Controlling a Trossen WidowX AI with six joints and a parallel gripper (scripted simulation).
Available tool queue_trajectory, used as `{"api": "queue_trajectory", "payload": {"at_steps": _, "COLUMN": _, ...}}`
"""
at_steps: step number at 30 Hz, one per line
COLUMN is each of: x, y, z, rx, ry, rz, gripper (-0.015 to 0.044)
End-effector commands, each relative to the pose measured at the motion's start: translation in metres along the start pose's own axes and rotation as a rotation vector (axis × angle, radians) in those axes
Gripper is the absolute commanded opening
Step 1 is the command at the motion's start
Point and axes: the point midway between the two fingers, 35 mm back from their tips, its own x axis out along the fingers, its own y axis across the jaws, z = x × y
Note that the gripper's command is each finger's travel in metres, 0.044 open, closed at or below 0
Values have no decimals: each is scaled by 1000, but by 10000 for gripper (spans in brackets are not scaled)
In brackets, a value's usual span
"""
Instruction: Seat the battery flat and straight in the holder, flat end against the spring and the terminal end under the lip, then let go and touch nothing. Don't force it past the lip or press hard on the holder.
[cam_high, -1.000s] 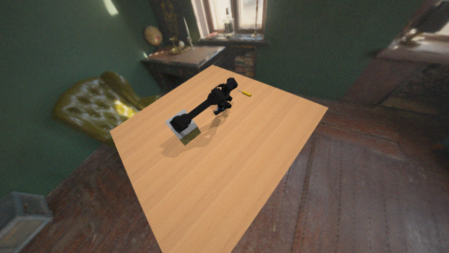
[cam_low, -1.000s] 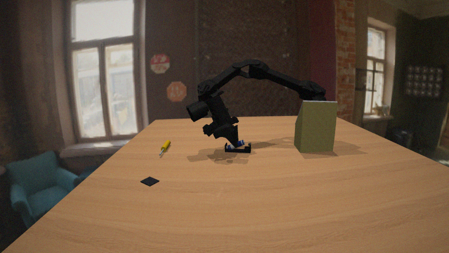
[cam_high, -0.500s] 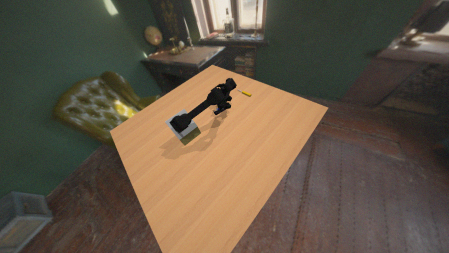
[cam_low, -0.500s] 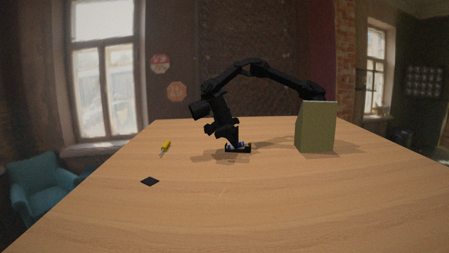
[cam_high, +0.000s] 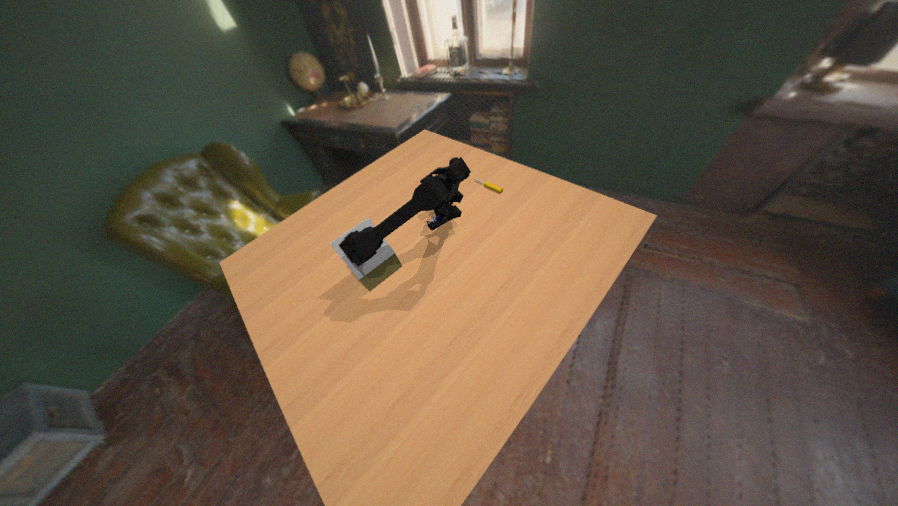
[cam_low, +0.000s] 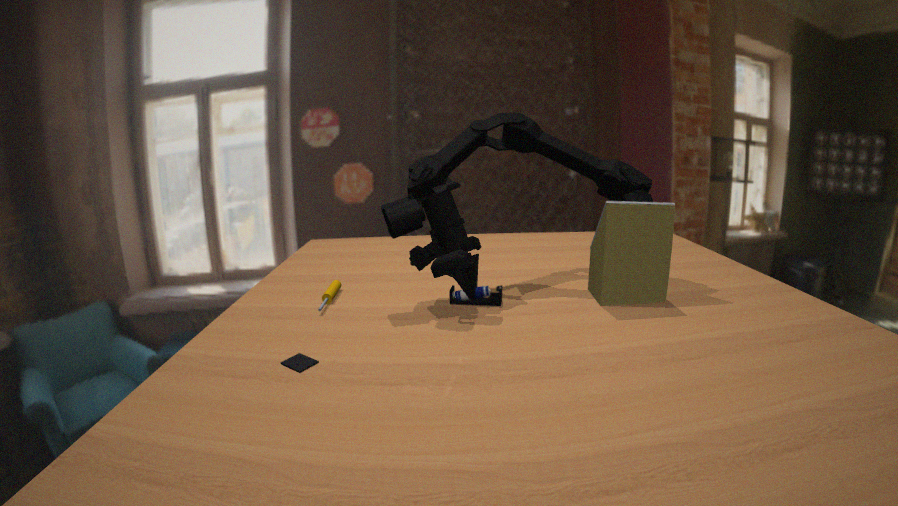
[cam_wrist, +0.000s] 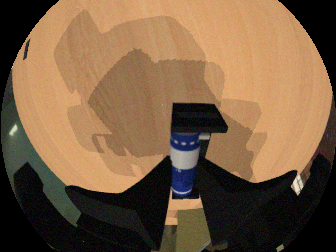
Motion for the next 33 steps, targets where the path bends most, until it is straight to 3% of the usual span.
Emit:
{"api": "queue_trajectory", "payload": {"at_steps": 1, "x": -1, "y": 0, "z": 4, "rx": 7, "ry": -32, "rz": 4, "gripper": 62}}
{"api": "queue_trajectory", "payload": {"at_steps": 33, "x": 4, "y": -3, "z": -1, "rx": -1, "ry": -142, "rz": 11, "gripper": 62}}
